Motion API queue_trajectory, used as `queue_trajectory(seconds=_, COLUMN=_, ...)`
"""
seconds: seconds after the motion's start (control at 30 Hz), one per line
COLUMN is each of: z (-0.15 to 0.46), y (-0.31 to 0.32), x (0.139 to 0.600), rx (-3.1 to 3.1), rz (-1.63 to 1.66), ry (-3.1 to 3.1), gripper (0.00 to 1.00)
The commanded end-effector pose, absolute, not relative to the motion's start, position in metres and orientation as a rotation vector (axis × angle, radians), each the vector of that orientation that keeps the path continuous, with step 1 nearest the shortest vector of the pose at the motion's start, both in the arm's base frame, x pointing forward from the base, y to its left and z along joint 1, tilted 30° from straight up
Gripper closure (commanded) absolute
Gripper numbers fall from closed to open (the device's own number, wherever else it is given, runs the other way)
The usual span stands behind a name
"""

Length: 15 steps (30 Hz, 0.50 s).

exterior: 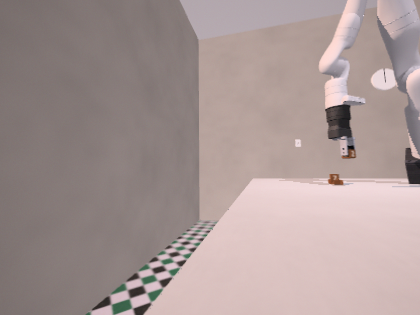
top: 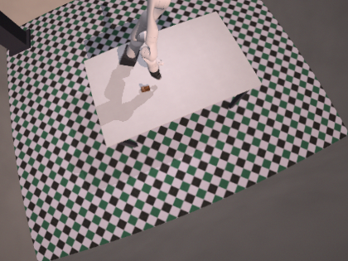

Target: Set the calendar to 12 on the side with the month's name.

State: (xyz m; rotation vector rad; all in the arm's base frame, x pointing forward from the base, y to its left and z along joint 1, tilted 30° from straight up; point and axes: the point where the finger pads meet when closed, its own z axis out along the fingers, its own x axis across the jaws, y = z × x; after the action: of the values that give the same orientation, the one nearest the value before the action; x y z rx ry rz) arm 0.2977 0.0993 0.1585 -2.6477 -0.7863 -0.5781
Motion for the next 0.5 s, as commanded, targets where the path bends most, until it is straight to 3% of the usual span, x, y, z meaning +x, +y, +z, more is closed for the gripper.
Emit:
queue_trajectory(seconds=0.0, z=0.16, y=0.1014, x=0.2983, rx=-2.653, rz=-0.573, ry=-0.755, gripper=0.43)
queue_trajectory(seconds=0.47, z=0.1628, y=0.1062, x=0.3001, rx=-2.672, rz=-0.547, ry=-0.609, gripper=0.43)
